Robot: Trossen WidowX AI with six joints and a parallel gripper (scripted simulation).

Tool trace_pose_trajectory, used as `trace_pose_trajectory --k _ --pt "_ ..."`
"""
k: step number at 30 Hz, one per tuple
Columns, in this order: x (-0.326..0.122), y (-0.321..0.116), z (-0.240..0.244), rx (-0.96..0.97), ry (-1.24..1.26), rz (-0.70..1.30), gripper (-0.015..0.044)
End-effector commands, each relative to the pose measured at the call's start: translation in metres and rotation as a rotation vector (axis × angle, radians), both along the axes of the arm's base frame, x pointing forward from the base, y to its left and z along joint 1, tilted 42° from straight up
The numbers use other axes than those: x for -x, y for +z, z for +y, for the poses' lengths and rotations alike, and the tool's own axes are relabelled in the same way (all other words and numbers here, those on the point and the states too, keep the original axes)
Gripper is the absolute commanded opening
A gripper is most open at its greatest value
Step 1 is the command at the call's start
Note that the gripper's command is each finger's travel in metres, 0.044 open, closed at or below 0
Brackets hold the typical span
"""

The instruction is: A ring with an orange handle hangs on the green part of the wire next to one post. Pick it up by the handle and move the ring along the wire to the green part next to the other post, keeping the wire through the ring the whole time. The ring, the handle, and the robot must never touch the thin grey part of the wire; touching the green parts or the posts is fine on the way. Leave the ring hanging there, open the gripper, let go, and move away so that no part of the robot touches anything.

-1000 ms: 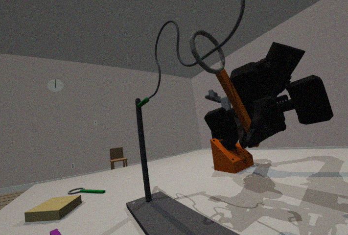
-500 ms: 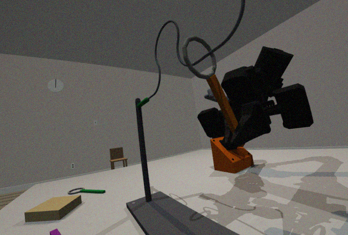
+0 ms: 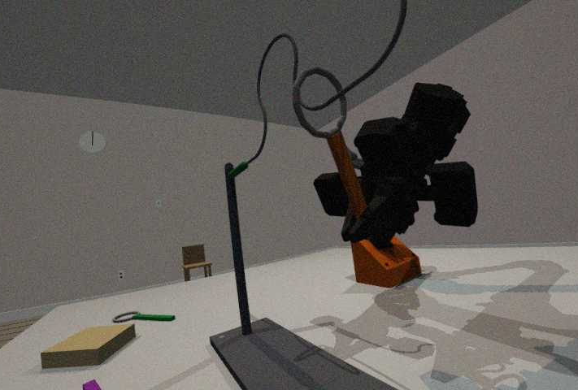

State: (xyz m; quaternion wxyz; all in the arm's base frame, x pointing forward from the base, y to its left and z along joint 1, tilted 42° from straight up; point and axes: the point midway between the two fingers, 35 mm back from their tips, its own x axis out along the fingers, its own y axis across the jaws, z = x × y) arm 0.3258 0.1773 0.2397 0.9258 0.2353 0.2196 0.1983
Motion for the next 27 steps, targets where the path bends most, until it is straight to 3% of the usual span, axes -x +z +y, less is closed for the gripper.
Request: trace_pose_trajectory --k 1,27 --pt "-0.001 -0.007 -0.009 0.066 0.0 -0.004 -0.015" --pt "-0.015 -0.019 -0.099 0.686 -0.039 -0.097 -0.015"
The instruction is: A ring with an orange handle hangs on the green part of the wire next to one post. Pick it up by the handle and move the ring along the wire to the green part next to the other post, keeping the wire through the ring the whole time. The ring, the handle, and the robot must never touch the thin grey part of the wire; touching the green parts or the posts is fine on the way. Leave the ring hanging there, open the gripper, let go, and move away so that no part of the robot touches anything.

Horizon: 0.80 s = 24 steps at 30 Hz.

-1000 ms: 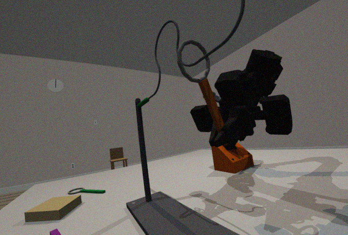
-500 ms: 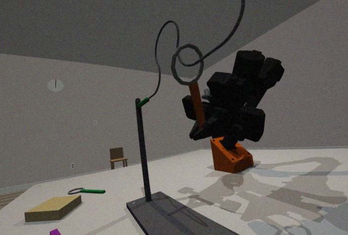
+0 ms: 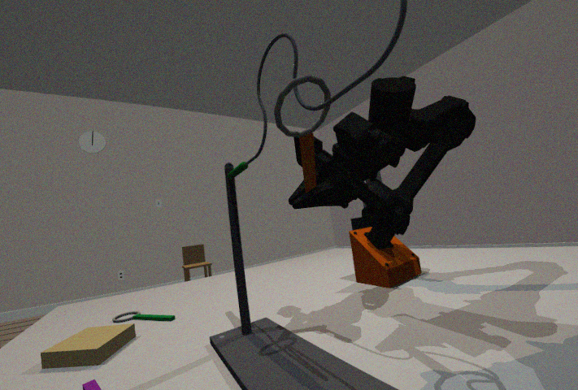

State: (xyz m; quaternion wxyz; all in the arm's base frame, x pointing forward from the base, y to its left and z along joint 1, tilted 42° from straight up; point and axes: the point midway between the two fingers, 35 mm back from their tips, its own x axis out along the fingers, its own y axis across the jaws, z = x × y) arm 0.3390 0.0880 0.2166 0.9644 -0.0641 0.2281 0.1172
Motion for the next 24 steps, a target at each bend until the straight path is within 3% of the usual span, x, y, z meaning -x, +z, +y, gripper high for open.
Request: trace_pose_trajectory --k 1,24 --pt "-0.002 0.005 -0.013 0.089 -0.008 -0.019 -0.015" --pt "-0.011 0.045 -0.085 0.648 -0.038 -0.104 -0.015"
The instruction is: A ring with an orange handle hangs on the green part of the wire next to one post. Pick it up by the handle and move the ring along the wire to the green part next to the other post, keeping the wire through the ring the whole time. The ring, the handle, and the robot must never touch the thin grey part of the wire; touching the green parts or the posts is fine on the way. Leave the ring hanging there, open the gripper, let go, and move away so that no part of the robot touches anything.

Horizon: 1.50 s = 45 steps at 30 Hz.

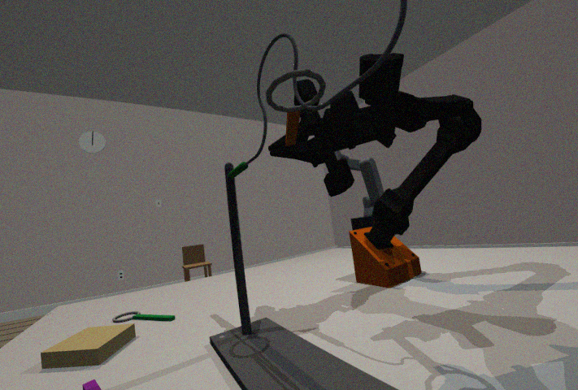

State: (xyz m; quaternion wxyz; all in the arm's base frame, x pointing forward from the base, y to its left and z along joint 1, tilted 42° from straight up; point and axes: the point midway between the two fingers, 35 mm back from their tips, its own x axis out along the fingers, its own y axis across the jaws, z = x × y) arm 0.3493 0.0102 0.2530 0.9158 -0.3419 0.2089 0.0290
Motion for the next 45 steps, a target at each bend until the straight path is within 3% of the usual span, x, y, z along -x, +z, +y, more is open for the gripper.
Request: trace_pose_trajectory --k 1,21,31,45 --pt "-0.001 0.011 -0.01 0.084 -0.009 -0.016 -0.015" --pt "-0.003 0.052 -0.036 0.35 -0.023 -0.056 -0.015" --pt "-0.003 0.054 -0.036 0.281 -0.019 -0.046 -0.015" --pt "-0.002 0.043 -0.027 0.022 -0.005 -0.006 -0.015"
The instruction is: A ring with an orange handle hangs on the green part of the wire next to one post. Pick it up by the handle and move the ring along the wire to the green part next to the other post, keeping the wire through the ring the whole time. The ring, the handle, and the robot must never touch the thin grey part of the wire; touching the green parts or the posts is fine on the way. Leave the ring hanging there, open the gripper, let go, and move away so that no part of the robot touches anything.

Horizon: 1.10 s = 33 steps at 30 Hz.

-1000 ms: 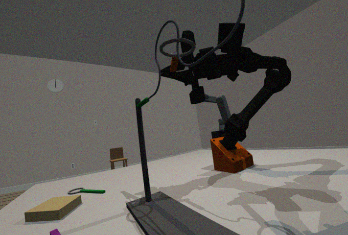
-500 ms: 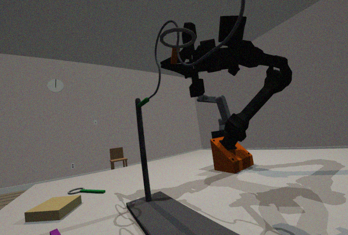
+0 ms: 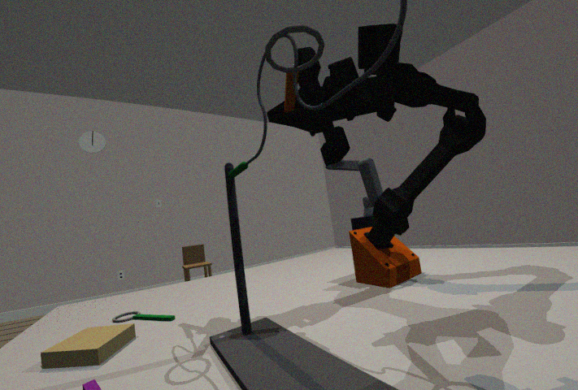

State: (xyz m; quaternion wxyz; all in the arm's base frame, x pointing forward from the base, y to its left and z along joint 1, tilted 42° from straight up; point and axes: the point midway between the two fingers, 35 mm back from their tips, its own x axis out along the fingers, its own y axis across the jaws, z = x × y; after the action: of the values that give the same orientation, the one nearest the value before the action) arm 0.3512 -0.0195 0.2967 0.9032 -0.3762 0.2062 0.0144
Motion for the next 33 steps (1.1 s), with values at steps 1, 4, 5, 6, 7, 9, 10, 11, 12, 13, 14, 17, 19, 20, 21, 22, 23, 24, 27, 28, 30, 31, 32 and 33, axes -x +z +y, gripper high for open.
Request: trace_pose_trajectory --k 1,4,5,6,7,9,10,11,12,13,14,17,19,20,21,22,23,24,27,28,30,31,32,33 --pt "0.0 -0.002 0.004 -0.078 0.006 0.009 -0.015" --pt "0.0 -0.004 0.007 -0.144 0.009 0.019 -0.015" --pt "0.0 -0.005 0.008 -0.166 0.01 0.022 -0.015" --pt "0.001 -0.006 0.009 -0.188 0.011 0.025 -0.015" --pt "0.001 -0.007 0.01 -0.211 0.013 0.029 -0.015" --pt "0.001 -0.009 0.013 -0.256 0.015 0.035 -0.015" --pt "0.001 -0.009 0.014 -0.278 0.016 0.039 -0.015" --pt "0.001 -0.01 0.015 -0.301 0.017 0.042 -0.015" --pt "0.001 -0.011 0.017 -0.323 0.019 0.046 -0.015" --pt "0.002 -0.012 0.018 -0.346 0.02 0.049 -0.015" --pt "0.002 -0.012 0.019 -0.369 0.021 0.052 -0.015" --pt "0.002 -0.014 0.024 -0.437 0.024 0.062 -0.015" --pt "0.003 -0.015 0.026 -0.482 0.027 0.069 -0.015" --pt "0.003 -0.016 0.028 -0.505 0.028 0.073 -0.015" --pt "0.003 -0.016 0.029 -0.527 0.029 0.076 -0.015" --pt "0.003 -0.017 0.031 -0.55 0.03 0.079 -0.015" --pt "0.003 -0.017 0.032 -0.573 0.032 0.083 -0.015" --pt "0.004 -0.017 0.034 -0.595 0.033 0.086 -0.015" --pt "0.004 -0.018 0.037 -0.647 0.036 0.093 -0.015" --pt "0.004 -0.018 0.038 -0.67 0.037 0.097 -0.015" --pt "0.005 -0.019 0.041 -0.716 0.039 0.104 -0.015" --pt "0.005 -0.019 0.043 -0.739 0.04 0.107 -0.015" --pt "0.005 -0.019 0.044 -0.761 0.042 0.11 -0.015" --pt "0.005 -0.019 0.046 -0.784 0.043 0.114 -0.015"
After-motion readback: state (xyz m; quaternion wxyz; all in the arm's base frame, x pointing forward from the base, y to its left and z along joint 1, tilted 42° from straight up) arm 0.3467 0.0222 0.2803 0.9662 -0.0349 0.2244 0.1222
